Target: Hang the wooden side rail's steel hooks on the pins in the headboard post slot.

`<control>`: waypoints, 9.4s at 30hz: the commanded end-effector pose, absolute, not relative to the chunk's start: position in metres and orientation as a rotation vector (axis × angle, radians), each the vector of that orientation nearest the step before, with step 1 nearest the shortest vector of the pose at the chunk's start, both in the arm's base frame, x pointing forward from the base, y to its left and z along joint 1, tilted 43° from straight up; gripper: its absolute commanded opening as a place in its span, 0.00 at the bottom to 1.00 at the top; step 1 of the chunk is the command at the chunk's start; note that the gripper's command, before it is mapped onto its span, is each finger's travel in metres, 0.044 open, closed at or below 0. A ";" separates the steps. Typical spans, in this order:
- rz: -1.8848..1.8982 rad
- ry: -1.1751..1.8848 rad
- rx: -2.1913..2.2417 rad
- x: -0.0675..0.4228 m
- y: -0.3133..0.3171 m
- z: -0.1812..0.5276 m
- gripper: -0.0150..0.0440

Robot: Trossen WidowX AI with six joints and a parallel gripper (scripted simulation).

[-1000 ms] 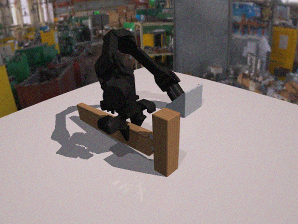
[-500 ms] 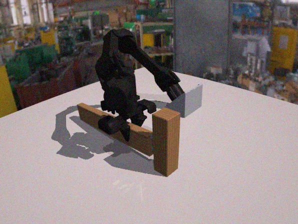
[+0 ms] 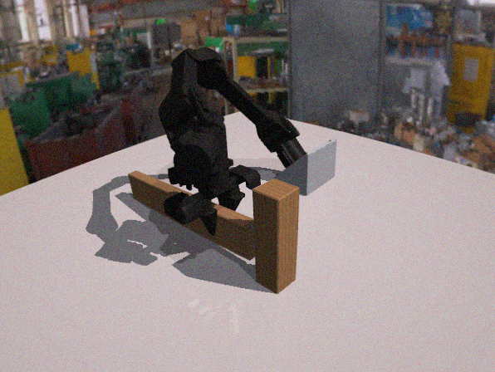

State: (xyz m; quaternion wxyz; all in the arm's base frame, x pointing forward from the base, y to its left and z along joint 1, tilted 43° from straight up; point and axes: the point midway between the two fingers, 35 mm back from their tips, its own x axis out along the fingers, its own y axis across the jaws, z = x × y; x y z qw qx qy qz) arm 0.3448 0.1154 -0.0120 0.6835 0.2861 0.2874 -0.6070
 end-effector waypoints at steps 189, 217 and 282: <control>-1.351 0.648 0.650 0.345 0.136 -0.022 0.25; -1.351 0.648 0.650 0.344 0.137 -0.024 0.25; -1.351 0.648 0.650 0.345 0.136 -0.030 0.25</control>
